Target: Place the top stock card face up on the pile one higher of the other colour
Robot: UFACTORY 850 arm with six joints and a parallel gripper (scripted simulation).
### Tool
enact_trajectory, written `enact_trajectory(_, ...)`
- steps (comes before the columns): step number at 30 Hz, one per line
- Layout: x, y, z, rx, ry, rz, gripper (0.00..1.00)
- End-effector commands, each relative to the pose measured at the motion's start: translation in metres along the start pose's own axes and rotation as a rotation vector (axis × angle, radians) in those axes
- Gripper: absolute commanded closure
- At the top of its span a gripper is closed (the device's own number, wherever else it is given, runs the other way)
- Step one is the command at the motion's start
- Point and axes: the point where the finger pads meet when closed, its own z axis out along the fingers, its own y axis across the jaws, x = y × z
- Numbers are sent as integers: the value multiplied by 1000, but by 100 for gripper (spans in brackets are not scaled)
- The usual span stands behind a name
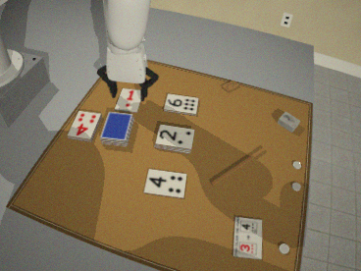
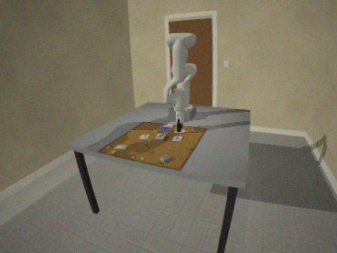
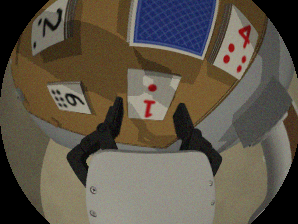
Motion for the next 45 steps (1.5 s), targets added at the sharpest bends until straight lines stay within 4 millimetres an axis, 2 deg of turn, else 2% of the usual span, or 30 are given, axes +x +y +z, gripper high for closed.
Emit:
enact_trajectory(1,0,-1,1,2,0,0,14)
enact_trajectory(45,0,-1,11,2,0,0,14)
